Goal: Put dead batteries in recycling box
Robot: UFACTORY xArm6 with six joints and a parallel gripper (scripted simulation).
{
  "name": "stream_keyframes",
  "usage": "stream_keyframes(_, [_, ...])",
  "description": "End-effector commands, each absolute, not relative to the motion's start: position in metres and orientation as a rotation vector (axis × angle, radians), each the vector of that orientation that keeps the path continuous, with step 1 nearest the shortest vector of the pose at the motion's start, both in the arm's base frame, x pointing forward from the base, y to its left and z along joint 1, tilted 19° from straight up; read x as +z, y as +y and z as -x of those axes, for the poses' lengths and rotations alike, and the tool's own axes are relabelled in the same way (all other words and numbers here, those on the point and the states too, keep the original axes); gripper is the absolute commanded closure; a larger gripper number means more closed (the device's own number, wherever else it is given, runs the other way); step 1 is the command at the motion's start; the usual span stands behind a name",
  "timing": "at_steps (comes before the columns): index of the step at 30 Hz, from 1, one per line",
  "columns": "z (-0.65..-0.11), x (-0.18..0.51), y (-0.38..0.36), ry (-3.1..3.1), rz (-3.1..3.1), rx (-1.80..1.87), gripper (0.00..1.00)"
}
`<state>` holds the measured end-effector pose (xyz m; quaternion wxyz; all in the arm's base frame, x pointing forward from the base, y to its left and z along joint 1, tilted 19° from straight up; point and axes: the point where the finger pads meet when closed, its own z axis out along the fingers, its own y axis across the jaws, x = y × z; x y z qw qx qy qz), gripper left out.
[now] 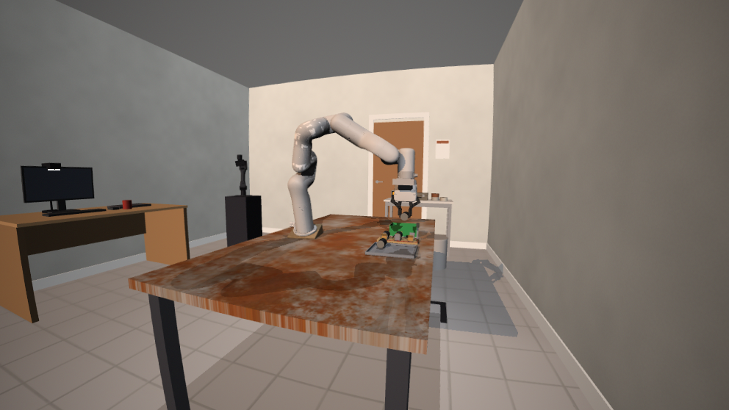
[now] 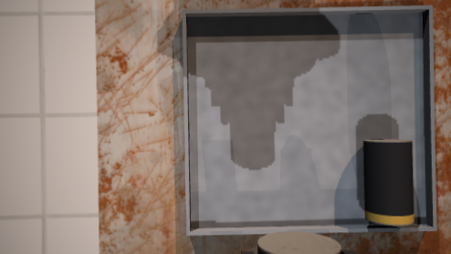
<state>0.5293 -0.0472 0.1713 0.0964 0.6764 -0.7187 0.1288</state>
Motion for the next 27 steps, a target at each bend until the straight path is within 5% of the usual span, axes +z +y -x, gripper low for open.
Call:
stream_keyframes(1, [-0.547,0.155,0.008,-2.133,-1.998,0.389,0.72])
stream_keyframes(27, [-0.557,0.143,0.044,-2.135,-1.996,0.389,0.72])
